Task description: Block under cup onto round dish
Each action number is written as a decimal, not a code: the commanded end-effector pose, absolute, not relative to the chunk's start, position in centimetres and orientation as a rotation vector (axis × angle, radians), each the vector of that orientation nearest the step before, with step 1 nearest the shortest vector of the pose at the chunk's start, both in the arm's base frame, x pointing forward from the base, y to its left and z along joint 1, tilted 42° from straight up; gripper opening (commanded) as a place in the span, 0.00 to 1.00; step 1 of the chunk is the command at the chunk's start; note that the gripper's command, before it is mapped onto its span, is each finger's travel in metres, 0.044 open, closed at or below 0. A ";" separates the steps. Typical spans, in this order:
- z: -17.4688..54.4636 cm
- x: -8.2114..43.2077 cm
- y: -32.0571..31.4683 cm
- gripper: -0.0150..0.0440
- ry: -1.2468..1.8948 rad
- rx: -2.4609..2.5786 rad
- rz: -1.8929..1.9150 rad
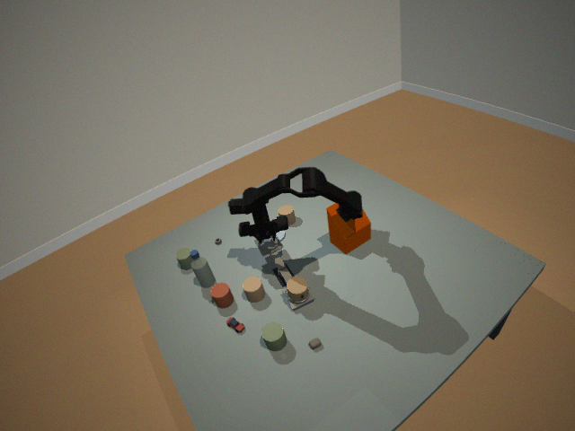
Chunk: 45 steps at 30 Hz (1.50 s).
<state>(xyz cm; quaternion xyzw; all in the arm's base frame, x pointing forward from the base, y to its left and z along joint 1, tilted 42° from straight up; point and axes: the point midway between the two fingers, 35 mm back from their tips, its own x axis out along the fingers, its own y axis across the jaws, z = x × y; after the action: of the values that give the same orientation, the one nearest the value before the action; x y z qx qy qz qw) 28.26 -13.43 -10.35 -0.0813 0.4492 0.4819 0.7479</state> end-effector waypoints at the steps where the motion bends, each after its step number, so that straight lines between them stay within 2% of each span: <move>1: -10.5 28.2 -13.2 0.52 0.981 -0.167 1.051; 9: -10.5 28.2 -13.2 0.43 0.981 -0.167 1.051; 13: -9.9 28.1 -13.9 0.25 0.981 -0.168 1.051; 25: -3.8 27.0 -19.2 0.25 0.984 -0.168 1.050; 32: -3.5 26.8 -19.5 0.25 0.984 -0.168 1.050; 45: -12.5 23.0 -20.2 0.25 0.989 -0.170 1.047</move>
<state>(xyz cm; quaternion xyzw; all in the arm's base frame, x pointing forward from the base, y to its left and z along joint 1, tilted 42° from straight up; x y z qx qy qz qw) 24.65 -20.31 -9.70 -0.0806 0.4505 0.4772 0.7502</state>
